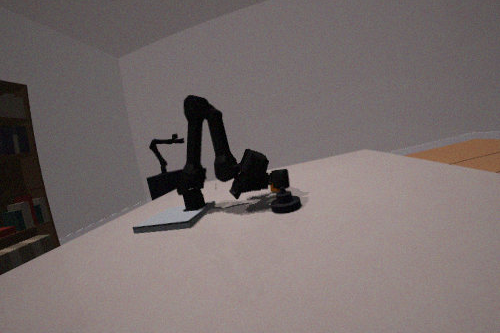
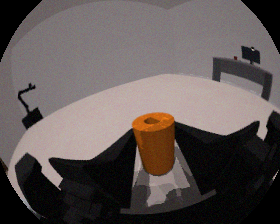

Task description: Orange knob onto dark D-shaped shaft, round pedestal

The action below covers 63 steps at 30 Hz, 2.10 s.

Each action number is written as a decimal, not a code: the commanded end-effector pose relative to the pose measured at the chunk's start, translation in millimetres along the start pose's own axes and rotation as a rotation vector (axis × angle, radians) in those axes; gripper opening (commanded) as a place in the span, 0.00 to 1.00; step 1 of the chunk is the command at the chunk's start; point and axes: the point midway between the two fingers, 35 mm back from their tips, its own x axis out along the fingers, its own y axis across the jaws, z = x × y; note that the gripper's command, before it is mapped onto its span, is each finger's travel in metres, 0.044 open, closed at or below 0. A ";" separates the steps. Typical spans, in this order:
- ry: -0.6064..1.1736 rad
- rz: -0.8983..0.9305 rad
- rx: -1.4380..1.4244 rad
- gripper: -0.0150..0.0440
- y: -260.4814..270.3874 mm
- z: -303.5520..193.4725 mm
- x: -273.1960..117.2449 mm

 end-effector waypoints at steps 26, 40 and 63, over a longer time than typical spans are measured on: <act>-0.001 -0.001 0.000 0.69 -0.3 0.1 0.1; -0.001 -0.001 0.000 1.00 -0.3 0.1 0.1; 0.371 -0.064 0.127 1.00 -34.0 73.9 17.7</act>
